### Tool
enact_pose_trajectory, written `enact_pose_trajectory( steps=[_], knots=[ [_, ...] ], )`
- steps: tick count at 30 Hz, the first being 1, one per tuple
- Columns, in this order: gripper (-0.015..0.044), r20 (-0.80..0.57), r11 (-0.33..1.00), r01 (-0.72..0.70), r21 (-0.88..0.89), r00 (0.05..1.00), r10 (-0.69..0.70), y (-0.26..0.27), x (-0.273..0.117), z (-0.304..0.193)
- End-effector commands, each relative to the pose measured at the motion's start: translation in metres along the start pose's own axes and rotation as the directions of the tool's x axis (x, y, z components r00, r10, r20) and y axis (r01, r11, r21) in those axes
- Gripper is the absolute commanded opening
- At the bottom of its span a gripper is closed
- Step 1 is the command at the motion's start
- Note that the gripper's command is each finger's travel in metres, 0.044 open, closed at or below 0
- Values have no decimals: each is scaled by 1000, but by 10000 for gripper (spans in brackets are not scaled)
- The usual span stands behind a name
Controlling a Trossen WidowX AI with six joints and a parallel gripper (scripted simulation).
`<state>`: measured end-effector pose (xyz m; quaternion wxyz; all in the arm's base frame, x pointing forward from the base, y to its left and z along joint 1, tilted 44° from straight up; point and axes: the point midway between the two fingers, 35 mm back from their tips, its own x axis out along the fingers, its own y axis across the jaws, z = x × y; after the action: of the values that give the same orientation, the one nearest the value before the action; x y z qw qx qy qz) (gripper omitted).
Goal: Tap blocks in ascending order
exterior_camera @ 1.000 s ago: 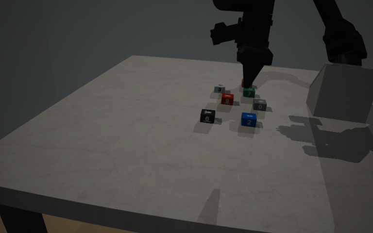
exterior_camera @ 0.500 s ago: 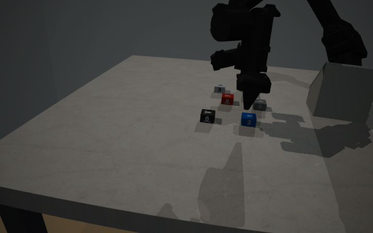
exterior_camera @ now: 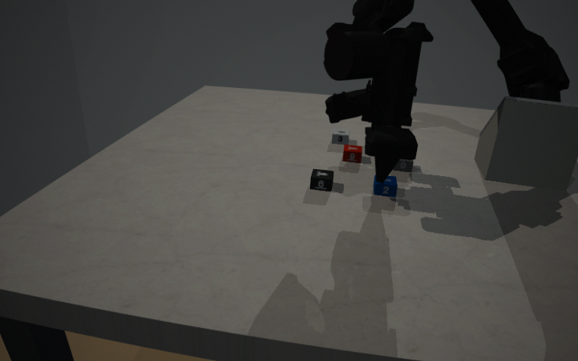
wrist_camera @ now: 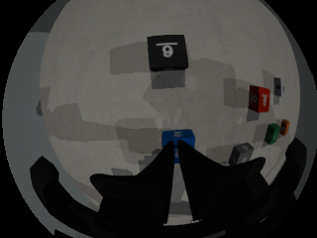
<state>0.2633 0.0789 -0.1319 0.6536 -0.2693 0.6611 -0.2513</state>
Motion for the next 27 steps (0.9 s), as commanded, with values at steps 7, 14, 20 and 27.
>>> enact_pose_trajectory(
  steps=[7, 14, 20, 27],
  knots=[
    [20, 1, 1000, 2, -4, 1000, -2, 0, -28, 0],
    [20, 1, 1000, -2, -5, 1000, 2, 2, -85, 2],
    [20, 0, 1000, -1, -5, 1000, 1, 1, -109, 0],
    [20, 5, 1000, -21, -12, 1000, 21, -76, -115, 46]
  ],
)
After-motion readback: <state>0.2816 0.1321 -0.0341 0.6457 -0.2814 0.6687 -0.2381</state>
